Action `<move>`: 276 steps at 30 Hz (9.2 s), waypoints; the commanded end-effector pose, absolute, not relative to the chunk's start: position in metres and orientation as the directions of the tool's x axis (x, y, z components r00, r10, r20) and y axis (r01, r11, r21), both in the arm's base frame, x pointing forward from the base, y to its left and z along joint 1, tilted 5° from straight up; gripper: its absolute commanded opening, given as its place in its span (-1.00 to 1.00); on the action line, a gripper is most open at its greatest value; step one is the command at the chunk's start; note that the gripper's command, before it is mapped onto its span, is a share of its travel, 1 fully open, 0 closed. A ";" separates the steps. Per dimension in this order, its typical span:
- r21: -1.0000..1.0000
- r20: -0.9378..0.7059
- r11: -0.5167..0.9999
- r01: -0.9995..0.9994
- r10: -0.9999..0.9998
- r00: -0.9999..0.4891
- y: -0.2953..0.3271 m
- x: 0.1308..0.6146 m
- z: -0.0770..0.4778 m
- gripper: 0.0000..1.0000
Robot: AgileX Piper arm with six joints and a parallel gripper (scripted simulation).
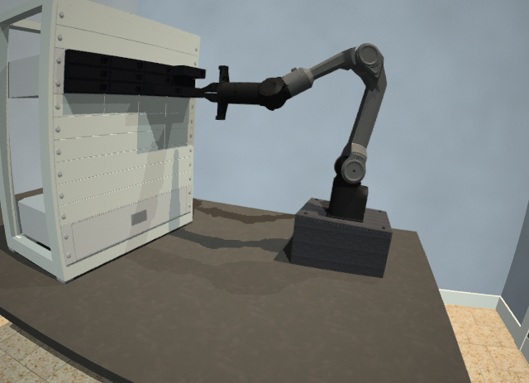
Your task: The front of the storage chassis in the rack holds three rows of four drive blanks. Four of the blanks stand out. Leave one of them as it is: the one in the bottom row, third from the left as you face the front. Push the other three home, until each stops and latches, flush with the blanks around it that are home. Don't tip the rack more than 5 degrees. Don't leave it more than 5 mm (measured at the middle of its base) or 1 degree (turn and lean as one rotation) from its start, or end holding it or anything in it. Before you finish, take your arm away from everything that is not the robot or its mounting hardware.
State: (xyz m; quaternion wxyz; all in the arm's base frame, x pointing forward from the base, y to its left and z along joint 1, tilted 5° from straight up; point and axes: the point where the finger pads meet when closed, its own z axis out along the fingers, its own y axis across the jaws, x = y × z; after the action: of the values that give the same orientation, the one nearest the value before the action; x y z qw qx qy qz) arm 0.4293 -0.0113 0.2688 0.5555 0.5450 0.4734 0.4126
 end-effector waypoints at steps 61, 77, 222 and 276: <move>0.996 -0.075 0.065 0.056 0.975 0.211 -0.015 0.453 0.268 -1.00; 0.996 -0.075 0.065 0.056 0.975 0.211 -0.017 0.460 0.267 -1.00; 0.996 -0.075 0.065 0.056 0.975 0.211 -0.003 0.414 0.327 -1.00; 0.996 -0.075 0.065 0.056 0.975 0.211 -0.008 0.443 0.328 -1.00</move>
State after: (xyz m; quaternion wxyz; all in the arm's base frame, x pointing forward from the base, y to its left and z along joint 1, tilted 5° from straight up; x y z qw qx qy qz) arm 0.4418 -0.0080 0.3272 0.5554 0.5451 0.4730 0.4130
